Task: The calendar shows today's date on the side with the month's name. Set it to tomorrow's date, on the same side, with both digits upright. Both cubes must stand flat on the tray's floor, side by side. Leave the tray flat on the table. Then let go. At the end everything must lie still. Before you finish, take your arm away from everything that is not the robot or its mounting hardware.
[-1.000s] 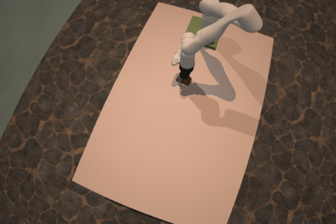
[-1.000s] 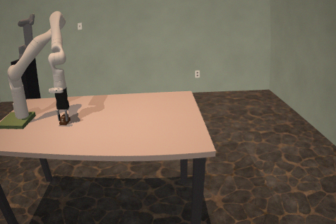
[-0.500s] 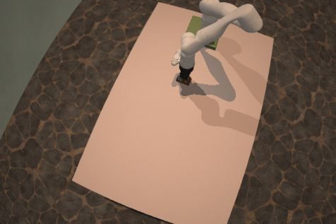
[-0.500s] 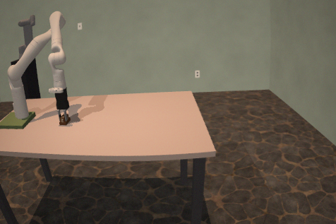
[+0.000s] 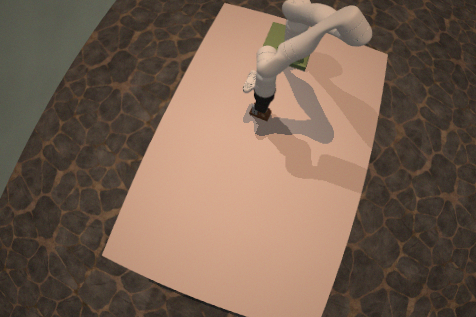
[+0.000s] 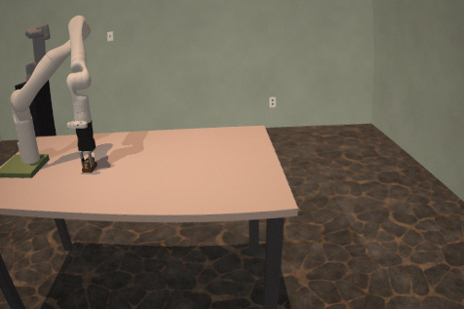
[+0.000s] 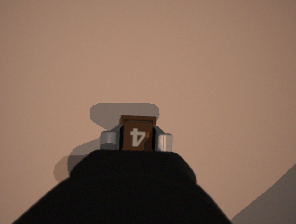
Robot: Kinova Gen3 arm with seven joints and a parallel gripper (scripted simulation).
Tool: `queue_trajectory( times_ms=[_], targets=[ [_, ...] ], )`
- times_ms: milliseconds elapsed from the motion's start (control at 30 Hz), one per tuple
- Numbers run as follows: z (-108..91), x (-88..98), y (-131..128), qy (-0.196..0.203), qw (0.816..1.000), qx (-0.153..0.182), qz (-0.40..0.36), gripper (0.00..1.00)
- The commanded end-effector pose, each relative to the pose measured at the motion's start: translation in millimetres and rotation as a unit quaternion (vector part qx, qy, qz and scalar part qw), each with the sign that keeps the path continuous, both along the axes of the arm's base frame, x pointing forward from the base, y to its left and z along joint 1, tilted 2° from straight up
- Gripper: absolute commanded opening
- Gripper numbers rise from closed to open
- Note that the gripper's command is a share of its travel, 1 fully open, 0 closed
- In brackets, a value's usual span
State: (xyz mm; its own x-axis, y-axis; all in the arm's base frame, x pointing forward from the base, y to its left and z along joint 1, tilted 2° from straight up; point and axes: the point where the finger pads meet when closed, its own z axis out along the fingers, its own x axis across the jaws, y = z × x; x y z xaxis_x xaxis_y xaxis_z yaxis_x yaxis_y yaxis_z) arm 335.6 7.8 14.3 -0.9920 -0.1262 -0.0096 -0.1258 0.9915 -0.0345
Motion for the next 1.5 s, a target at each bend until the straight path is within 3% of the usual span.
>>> queue_trajectory(
  times_ms=[0,733,1000,1467],
  targets=[
    [0.3,0.4,0.1,-0.001,1.000,0.000,0.000,0.60],
    [5.4,0.3,0.2,-0.001,1.000,0.000,0.000,0.60],
    [24.5,0.0,0.9,-0.001,1.000,0.000,0.000,0.60],
    [90.6,-1.0,3.0,-0.001,1.000,0.000,0.000,0.60]
  ],
)
